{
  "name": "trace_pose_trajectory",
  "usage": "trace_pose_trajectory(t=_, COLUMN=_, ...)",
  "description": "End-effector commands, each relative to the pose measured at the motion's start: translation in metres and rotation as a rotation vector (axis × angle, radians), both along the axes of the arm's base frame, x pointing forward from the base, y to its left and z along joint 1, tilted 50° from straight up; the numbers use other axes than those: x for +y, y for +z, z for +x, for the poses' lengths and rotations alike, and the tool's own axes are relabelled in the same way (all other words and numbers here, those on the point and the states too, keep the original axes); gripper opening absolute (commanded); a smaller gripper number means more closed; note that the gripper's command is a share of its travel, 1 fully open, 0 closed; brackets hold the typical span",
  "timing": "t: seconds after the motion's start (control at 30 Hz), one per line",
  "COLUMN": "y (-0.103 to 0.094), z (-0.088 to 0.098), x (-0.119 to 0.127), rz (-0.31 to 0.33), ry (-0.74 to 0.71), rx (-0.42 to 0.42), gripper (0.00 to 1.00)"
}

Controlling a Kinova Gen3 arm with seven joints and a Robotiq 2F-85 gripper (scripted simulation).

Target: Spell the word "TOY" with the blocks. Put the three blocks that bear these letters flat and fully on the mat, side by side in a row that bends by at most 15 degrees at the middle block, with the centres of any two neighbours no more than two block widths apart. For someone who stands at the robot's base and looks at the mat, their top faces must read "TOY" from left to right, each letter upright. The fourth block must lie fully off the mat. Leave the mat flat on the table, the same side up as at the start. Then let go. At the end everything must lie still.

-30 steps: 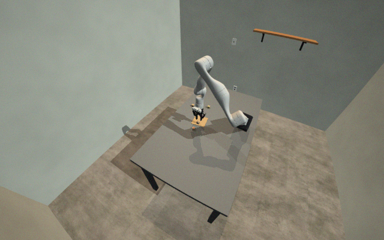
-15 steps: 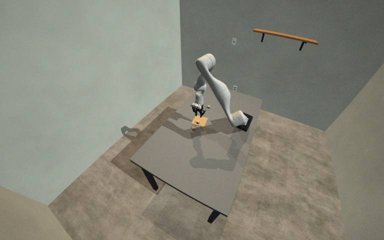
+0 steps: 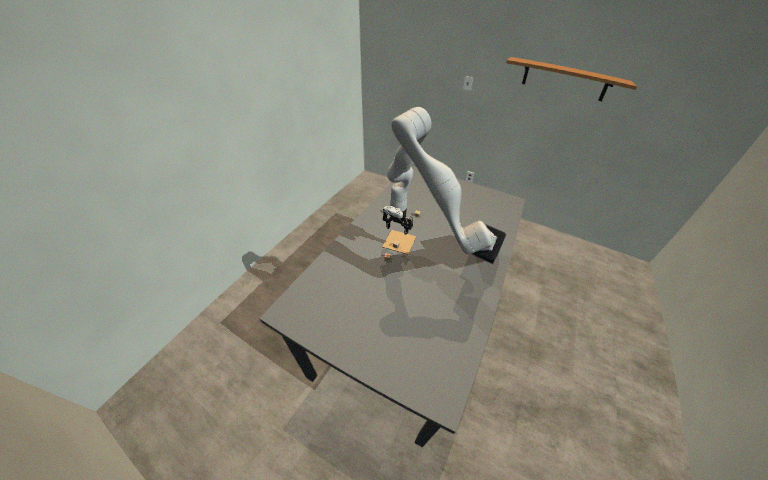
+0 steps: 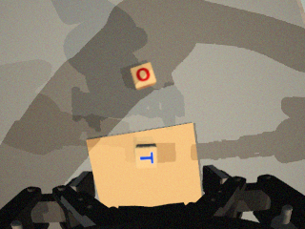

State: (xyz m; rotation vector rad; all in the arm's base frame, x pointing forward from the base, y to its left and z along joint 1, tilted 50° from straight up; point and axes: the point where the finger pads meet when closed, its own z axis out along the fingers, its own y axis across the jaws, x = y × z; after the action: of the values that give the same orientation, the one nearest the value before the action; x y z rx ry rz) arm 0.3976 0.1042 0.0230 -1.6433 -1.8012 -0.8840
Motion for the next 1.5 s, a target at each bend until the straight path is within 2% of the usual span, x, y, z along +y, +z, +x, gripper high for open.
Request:
trace_pose_trajectory(t=0.0, y=0.0, z=0.0, x=-0.001, rz=-0.001, ry=-0.001, rx=-0.001, gripper=1.0)
trace_pose_trajectory(t=0.53, y=0.008, z=0.006, x=-0.003, rz=0.003, ry=-0.004, rx=-0.027, gripper=1.0)
trace_pose_trajectory(t=0.73, y=0.025, z=0.018, x=-0.008, rz=0.009, ry=-0.008, rx=-0.082, gripper=1.0)
trace_pose_trajectory(t=0.93, y=0.055, z=0.036, x=-0.018, rz=0.013, ry=-0.014, rx=-0.18, gripper=1.0)
trace_pose_trajectory(t=1.0, y=0.055, z=0.036, x=-0.018, rz=0.013, ry=-0.014, rx=-0.18, gripper=1.0)
trace_pose_trajectory(t=1.23, y=0.11, z=0.061, x=-0.037, rz=0.002, ry=-0.019, rx=-0.352, gripper=1.0)
trace_pose_trajectory(t=1.47, y=0.183, z=0.082, x=-0.061, rz=-0.046, ry=-0.008, rx=-0.577, gripper=1.0)
